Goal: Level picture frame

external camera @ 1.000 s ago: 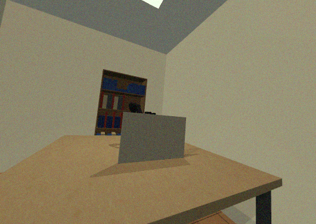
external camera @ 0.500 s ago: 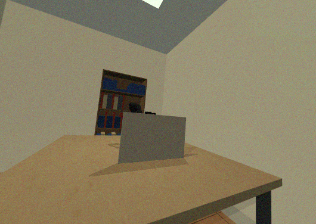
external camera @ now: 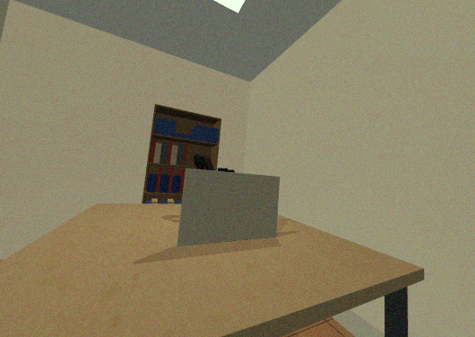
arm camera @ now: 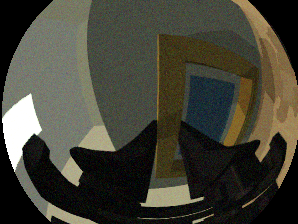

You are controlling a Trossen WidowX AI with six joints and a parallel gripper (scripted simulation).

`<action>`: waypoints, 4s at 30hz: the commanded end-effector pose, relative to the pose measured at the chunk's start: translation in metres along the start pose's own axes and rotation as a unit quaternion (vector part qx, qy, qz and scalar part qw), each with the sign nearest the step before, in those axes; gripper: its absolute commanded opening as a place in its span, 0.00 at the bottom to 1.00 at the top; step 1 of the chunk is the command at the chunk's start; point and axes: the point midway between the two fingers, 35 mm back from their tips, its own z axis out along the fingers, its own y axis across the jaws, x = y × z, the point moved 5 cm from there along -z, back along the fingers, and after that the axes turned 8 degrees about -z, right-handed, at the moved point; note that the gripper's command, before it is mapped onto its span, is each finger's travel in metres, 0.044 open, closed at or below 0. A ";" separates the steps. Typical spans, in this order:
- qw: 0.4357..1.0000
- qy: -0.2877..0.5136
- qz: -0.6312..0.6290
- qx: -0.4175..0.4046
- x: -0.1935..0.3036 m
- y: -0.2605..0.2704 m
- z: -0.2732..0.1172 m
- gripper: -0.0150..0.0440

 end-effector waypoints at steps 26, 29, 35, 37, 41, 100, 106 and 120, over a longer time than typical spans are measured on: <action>1.000 -0.001 0.003 -0.006 0.002 -0.006 0.001 0.25; 1.000 -0.001 0.003 -0.005 0.002 -0.007 0.001 0.25; 1.000 0.001 0.001 -0.003 0.002 -0.007 0.001 0.25; 1.000 0.001 0.001 -0.003 0.002 -0.007 0.001 0.25; 1.000 0.000 -0.002 -0.003 0.002 -0.008 0.001 0.25; 1.000 0.000 0.001 -0.003 0.015 0.006 -0.117 0.69; 1.000 0.000 0.003 0.000 0.014 0.023 -0.163 0.69; 1.000 -0.001 0.003 0.004 -0.006 0.028 -0.198 0.69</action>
